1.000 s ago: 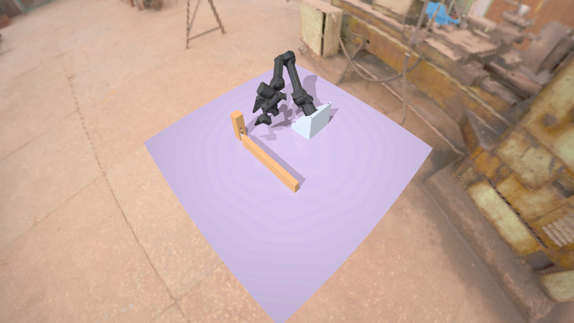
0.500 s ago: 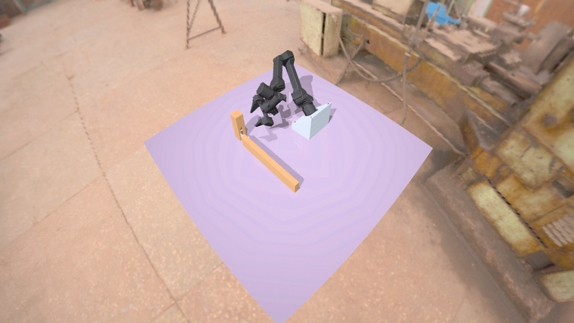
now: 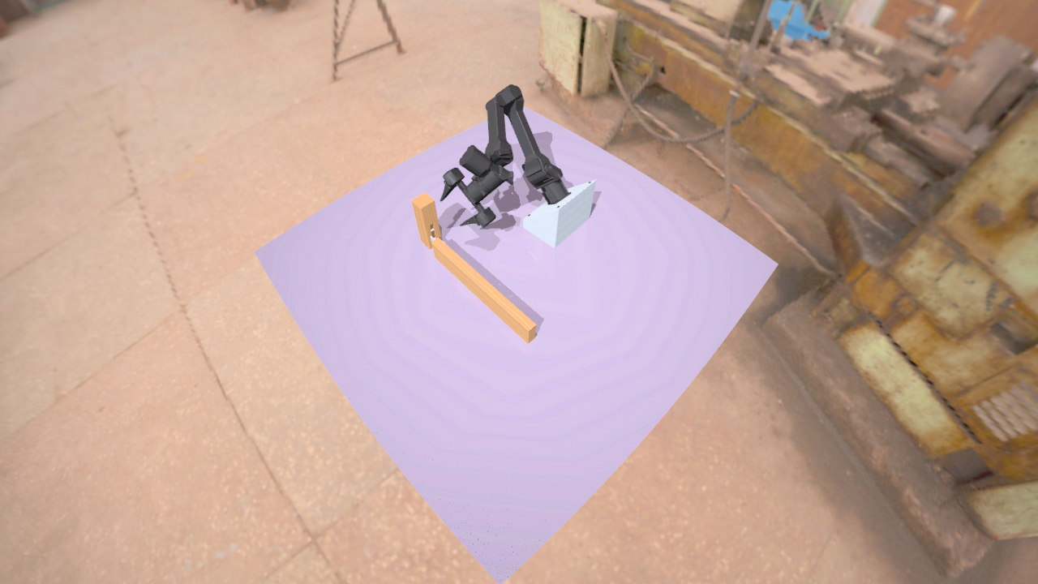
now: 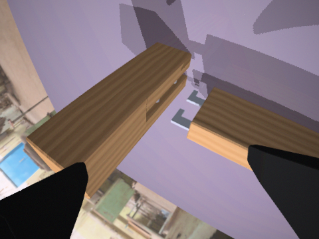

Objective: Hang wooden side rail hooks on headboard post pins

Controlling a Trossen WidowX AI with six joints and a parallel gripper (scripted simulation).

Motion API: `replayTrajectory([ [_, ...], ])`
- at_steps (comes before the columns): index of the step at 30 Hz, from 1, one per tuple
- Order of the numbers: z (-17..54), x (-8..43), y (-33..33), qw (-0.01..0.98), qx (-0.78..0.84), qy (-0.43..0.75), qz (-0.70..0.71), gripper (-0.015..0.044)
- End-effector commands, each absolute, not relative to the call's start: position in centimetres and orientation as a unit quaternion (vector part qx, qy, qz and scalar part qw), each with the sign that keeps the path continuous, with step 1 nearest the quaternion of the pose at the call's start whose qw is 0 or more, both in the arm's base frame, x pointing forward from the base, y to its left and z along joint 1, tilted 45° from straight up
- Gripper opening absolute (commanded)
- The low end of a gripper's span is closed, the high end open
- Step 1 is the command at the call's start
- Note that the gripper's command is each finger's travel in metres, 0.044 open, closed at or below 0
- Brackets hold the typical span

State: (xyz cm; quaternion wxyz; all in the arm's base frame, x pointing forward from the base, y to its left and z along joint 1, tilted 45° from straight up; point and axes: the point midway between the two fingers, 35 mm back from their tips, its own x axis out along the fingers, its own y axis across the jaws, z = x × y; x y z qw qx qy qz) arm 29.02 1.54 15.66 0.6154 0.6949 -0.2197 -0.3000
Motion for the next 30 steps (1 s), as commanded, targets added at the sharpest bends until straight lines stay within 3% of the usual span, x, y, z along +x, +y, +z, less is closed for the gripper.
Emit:
replayTrajectory([
  [1,14.81,29.68,2.38,0.824,0.421,-0.130,-0.357,0.0440],
  [16,14.38,29.61,2.45,0.904,0.160,-0.044,-0.394,0.0440],
  [30,13.88,29.23,2.35,0.905,-0.093,0.054,-0.412,0.0440],
])
